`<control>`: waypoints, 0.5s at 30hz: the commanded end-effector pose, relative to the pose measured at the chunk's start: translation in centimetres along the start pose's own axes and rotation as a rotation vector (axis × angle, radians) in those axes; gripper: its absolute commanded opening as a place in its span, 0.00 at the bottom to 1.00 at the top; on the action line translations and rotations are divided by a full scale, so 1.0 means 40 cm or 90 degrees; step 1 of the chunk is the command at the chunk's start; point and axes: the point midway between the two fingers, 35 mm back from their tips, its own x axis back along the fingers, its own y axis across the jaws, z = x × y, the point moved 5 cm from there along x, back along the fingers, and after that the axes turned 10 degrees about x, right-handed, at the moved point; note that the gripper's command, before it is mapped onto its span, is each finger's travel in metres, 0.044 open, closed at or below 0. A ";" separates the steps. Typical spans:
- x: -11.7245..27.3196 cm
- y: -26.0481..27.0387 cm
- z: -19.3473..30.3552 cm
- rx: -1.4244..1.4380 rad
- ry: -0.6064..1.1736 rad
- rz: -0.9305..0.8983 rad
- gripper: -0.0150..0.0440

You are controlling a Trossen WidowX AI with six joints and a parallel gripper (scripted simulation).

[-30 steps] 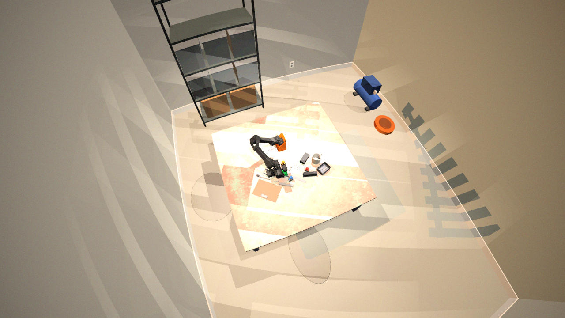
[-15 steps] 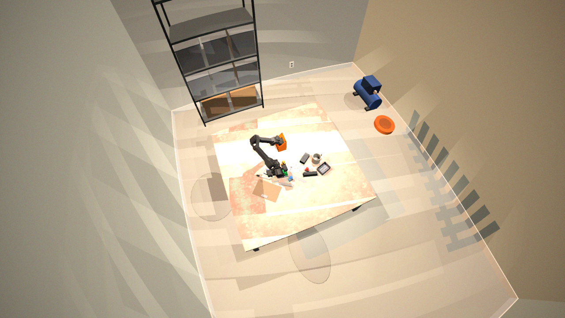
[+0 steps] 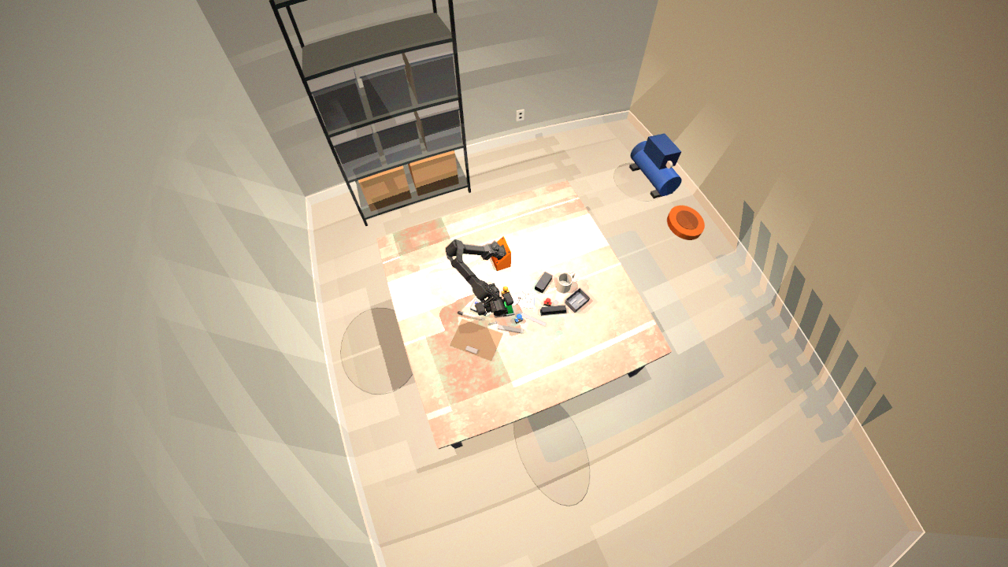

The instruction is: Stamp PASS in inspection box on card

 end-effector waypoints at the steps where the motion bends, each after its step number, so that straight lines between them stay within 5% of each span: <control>1: 0.007 -0.002 -0.002 -0.004 -0.001 0.004 0.25; 15: 0.024 -0.001 -0.002 -0.003 -0.001 0.005 0.25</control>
